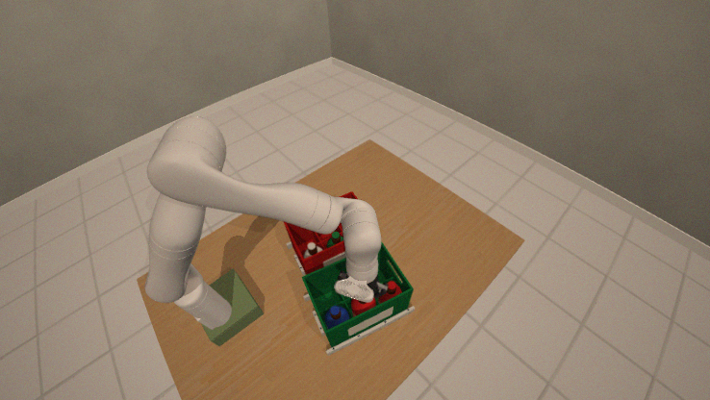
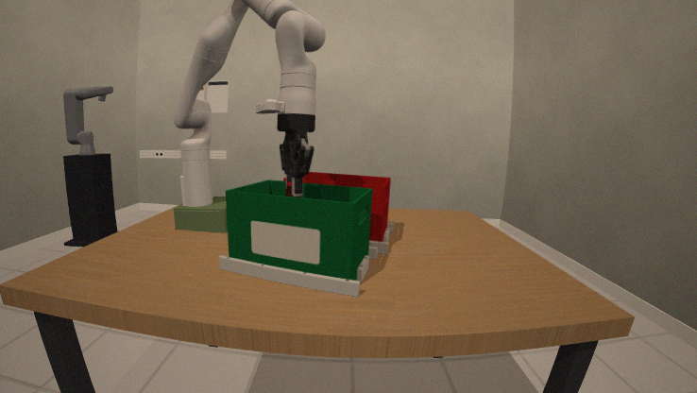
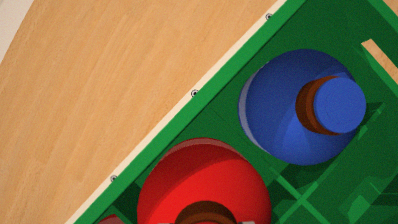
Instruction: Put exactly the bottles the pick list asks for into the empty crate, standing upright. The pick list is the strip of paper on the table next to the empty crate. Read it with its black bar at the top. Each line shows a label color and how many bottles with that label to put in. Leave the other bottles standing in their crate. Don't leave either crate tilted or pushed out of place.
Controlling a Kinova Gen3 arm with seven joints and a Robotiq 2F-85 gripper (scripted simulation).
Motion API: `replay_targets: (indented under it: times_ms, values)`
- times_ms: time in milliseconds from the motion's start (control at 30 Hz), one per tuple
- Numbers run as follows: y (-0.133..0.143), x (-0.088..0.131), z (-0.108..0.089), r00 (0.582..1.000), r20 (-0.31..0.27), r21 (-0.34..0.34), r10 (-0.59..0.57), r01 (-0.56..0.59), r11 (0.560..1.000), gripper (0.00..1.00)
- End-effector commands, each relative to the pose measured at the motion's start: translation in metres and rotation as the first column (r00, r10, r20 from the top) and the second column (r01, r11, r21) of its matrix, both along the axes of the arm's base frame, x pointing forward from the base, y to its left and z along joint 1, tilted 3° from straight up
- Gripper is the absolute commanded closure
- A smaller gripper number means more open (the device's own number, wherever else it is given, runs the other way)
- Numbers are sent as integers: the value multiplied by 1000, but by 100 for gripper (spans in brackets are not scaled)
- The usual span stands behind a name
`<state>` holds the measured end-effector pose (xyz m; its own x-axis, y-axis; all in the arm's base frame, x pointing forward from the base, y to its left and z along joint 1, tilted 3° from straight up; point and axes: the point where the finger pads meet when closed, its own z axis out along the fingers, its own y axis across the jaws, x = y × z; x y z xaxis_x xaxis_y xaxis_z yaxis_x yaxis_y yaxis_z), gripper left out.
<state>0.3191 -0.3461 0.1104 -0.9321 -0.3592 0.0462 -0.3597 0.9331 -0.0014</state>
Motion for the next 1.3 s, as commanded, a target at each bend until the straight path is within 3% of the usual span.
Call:
replay_targets:
  times_ms: [0, 1267]
  values:
    - [0, 0, 3, 1000, 1, -1, 0, 0, 1000, 90]
    - [1, 3, 60, 1000, 1, -1, 0, 0, 1000, 90]
